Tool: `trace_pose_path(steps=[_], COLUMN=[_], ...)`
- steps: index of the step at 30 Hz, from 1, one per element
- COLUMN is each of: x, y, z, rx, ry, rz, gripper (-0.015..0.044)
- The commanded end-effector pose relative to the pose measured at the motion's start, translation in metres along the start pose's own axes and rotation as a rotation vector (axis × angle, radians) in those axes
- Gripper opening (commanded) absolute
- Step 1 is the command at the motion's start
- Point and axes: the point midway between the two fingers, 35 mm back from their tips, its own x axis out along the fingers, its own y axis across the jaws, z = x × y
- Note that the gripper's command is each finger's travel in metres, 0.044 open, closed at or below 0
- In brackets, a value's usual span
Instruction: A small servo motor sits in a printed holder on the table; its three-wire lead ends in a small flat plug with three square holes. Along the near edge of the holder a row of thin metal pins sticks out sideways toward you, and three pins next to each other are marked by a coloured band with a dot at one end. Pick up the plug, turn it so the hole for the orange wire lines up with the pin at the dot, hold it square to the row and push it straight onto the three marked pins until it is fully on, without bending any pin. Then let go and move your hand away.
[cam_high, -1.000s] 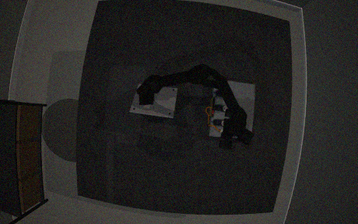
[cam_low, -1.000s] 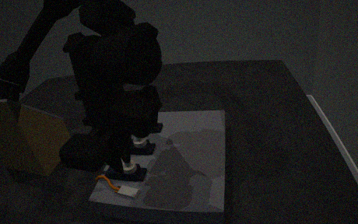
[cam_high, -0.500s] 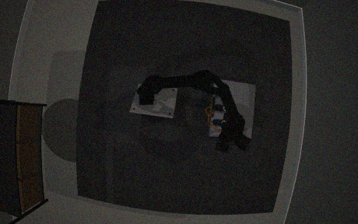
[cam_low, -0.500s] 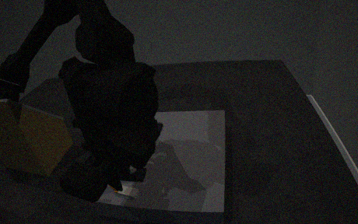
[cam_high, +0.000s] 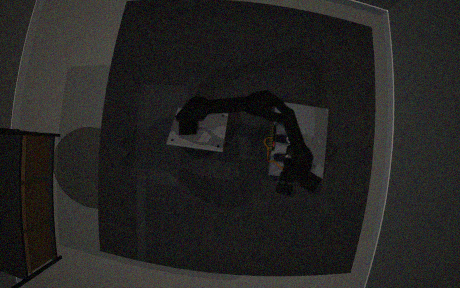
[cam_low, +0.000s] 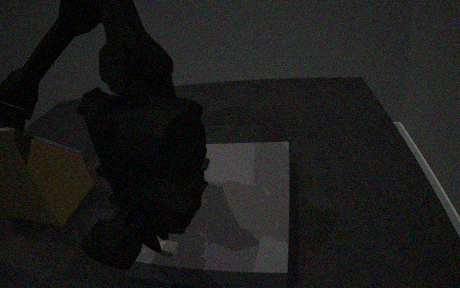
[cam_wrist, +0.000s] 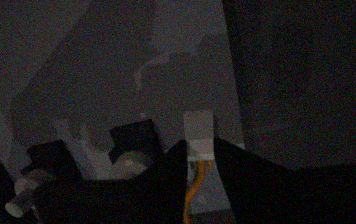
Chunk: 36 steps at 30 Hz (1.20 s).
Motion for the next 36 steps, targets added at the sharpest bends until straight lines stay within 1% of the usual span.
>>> trace_pose_path(steps=[1, 5, 8, 16, 24, 36], x=[0.001, 0.001, -0.006, -0.056, -0.058, -0.063], y=[-0.001, -0.001, -0.001, -0.002, 0.001, 0.019], z=[-0.001, -0.001, -0.001, -0.001, -0.005, -0.036], rx=[0.008, 0.008, 0.008, 0.008, 0.004, -0.032], ry=[-0.002, -0.002, -0.002, -0.002, -0.002, 0.0], rz=[0.003, 0.003, 0.002, 0.001, 0.001, 0.001], gripper=[0.003, 0.0003, 0.0, 0.0, 0.0, 0.0])
